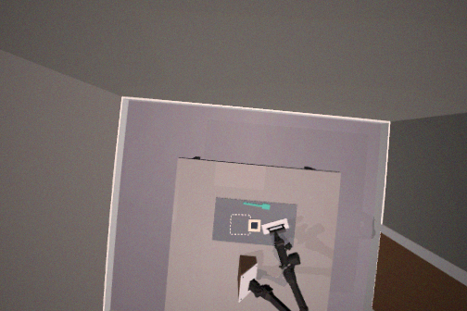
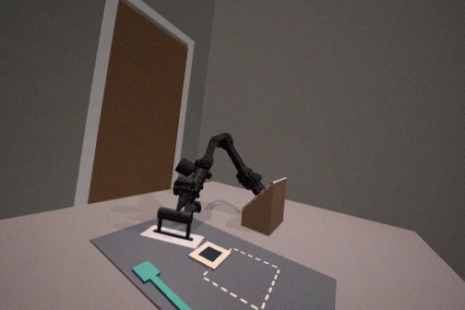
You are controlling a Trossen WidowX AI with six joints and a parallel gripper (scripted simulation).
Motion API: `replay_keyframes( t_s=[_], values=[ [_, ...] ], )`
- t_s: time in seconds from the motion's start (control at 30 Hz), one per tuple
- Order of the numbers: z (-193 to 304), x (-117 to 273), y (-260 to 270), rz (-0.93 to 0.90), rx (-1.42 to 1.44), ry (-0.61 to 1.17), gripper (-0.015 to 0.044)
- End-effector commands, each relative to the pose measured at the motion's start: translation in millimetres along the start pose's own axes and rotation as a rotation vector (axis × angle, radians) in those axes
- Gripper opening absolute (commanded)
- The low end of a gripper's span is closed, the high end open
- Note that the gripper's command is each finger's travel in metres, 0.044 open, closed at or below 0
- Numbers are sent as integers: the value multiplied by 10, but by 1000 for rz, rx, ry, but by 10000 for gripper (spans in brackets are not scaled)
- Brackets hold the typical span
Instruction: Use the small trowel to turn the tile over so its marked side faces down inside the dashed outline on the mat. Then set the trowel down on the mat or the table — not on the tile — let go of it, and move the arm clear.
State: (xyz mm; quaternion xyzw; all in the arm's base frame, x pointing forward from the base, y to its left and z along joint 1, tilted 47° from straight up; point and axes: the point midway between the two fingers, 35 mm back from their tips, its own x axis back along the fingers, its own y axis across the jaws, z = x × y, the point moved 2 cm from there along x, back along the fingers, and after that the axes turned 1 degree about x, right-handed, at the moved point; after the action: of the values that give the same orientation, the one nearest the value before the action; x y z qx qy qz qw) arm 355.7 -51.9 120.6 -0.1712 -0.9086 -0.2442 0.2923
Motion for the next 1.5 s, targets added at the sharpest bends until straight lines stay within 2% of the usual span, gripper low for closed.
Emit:
replay_keyframes(
  t_s=[0.0, 0.57, 0.77, 1.47],
  values=[
    [4, -92, -4, 1, -5, 4, 300],
    [18, -342, -15, 1, -4, 4, 300],
    [18, -342, -15, 1, -4, 4, 142],
    [18, -342, -15, 1, -4, 4, 2]
  ],
)
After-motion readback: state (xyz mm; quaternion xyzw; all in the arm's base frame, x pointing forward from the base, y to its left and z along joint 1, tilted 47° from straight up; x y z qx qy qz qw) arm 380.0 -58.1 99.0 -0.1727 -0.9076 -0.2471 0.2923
